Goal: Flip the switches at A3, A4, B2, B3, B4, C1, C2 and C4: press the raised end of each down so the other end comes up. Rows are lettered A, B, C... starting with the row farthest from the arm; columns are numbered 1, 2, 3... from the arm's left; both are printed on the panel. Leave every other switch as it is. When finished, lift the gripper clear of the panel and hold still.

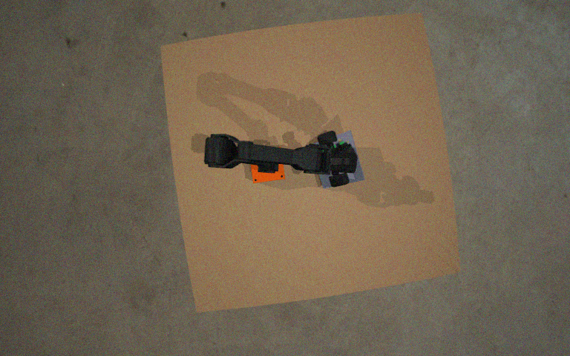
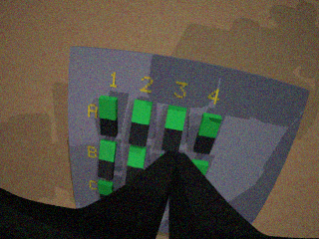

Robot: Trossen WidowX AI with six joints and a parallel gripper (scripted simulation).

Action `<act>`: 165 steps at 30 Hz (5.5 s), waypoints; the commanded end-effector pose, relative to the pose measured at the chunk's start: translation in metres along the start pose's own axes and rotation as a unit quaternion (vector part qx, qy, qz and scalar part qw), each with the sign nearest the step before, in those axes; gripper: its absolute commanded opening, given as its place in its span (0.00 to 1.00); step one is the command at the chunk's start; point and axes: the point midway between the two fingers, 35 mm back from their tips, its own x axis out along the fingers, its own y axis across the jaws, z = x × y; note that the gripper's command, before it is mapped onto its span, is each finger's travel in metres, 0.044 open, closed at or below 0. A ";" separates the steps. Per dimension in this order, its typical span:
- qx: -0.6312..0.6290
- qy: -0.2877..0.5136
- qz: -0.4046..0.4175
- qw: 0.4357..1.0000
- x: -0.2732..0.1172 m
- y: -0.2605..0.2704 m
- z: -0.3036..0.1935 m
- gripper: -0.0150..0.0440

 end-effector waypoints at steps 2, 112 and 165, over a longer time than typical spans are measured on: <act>0.000 0.000 -0.001 1.000 -0.004 -0.019 -0.001 0.25; -0.001 0.009 0.000 1.000 0.059 -0.025 0.001 0.25; 0.002 -0.012 0.001 1.000 0.054 0.027 -0.061 0.25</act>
